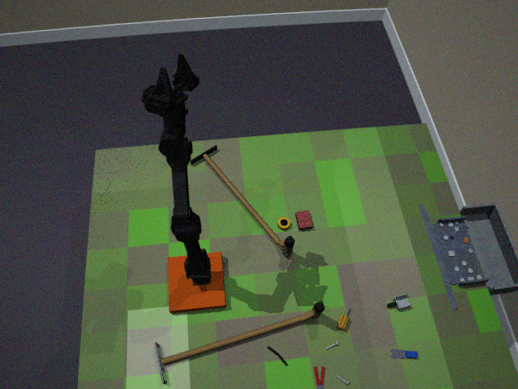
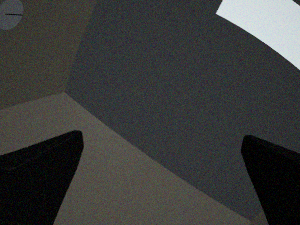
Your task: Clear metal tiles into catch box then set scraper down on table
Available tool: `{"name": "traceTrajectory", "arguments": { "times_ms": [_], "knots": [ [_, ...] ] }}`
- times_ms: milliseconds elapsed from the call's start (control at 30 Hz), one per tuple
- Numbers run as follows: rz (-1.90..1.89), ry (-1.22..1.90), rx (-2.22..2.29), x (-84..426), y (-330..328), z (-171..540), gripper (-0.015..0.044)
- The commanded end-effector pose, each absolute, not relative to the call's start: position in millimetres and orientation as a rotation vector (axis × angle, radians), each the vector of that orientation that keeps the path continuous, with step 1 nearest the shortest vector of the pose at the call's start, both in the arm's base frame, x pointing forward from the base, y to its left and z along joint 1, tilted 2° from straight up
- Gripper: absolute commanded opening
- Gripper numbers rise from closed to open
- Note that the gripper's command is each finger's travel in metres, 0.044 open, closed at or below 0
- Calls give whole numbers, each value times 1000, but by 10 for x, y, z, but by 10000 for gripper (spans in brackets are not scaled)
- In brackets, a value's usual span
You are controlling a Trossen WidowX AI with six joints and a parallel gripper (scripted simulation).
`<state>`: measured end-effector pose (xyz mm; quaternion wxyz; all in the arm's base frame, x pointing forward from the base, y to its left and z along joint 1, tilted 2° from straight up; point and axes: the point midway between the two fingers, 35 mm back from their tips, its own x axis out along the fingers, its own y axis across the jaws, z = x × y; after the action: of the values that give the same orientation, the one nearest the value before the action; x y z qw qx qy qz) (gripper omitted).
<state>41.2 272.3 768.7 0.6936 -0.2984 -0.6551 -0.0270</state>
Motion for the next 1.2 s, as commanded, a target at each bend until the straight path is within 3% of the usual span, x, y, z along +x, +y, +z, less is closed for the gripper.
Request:
{"name": "traceTrajectory", "arguments": {
  "times_ms": [0,1167],
  "knots": [
    [-60,-1464,-670,372,2768,7672,440],
    [-23,-1506,-699,-62,3193,7502,440]
  ]
}}
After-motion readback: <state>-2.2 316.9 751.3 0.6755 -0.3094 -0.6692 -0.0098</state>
